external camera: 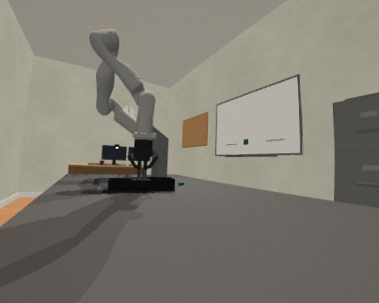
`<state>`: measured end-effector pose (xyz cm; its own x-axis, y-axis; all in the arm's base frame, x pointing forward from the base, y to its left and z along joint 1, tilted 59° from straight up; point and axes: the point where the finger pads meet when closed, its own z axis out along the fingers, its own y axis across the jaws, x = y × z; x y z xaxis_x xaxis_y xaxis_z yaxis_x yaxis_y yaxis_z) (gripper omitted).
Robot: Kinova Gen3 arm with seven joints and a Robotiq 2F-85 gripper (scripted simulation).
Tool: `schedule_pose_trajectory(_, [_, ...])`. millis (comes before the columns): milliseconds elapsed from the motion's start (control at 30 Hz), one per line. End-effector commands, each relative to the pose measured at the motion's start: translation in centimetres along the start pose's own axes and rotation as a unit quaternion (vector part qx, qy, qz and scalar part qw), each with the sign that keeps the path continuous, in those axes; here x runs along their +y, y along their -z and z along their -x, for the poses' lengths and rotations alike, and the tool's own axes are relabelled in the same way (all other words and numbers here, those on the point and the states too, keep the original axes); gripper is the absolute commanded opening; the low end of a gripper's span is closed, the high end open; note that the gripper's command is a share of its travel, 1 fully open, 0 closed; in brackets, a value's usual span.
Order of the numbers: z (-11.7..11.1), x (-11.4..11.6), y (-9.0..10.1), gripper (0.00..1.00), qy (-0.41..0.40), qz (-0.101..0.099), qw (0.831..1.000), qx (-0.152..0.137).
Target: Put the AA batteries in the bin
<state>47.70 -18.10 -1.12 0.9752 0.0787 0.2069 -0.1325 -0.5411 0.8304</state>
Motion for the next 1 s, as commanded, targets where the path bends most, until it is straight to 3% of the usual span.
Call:
schedule_pose_trajectory(0, [0.0, 0.1, 0.6, 0.09, 0.003, 0.001, 1.0, 0.0])
schedule_pose_trajectory(267, [0.1, 0.1, 3.8, 0.09, 0.003, 0.001, 1.0, 0.0])
schedule_pose_trajectory(467, [-0.1, 0.2, 3.8, 0.09, 0.002, 0.002, 1.0, 0.0])
schedule_pose_trajectory(967, [0.0, -6.6, 3.8, 0.09, -0.004, 0.001, 1.0, 0.001])
